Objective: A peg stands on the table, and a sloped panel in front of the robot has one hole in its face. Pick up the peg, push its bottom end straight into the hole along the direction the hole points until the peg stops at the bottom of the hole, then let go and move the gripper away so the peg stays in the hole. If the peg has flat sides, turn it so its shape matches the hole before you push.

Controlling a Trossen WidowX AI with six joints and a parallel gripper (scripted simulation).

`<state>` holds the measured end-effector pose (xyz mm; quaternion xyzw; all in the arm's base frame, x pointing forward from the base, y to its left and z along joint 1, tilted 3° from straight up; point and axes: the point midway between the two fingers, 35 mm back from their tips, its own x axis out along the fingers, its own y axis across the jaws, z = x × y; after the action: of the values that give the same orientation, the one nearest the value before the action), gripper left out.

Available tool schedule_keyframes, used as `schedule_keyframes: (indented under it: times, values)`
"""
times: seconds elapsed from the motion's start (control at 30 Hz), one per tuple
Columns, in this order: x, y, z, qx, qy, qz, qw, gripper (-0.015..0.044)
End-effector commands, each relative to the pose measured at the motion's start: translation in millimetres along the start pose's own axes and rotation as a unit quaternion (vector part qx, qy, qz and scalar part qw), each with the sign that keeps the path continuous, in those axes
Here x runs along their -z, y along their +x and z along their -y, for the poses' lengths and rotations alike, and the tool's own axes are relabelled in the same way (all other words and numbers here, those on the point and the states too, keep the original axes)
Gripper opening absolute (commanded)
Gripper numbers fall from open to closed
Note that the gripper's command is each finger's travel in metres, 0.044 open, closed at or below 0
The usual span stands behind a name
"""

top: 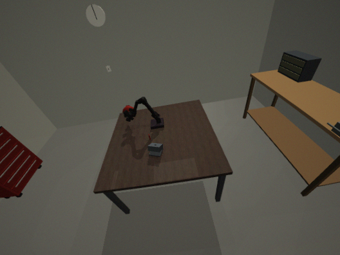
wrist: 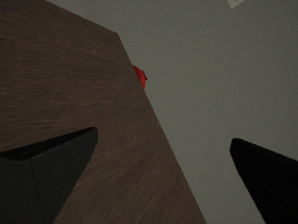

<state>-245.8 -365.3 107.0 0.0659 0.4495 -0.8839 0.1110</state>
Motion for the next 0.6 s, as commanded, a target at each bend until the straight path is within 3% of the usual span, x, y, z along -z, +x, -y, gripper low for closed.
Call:
schedule_keyframes:
  times: [0.0,0.57]
  values:
    - [-15,-20,-16,-0.042,-0.022,0.025,0.999,0.044]
    - [-38,-108,-78,-0.195,-0.125,0.1,0.968,0.044]
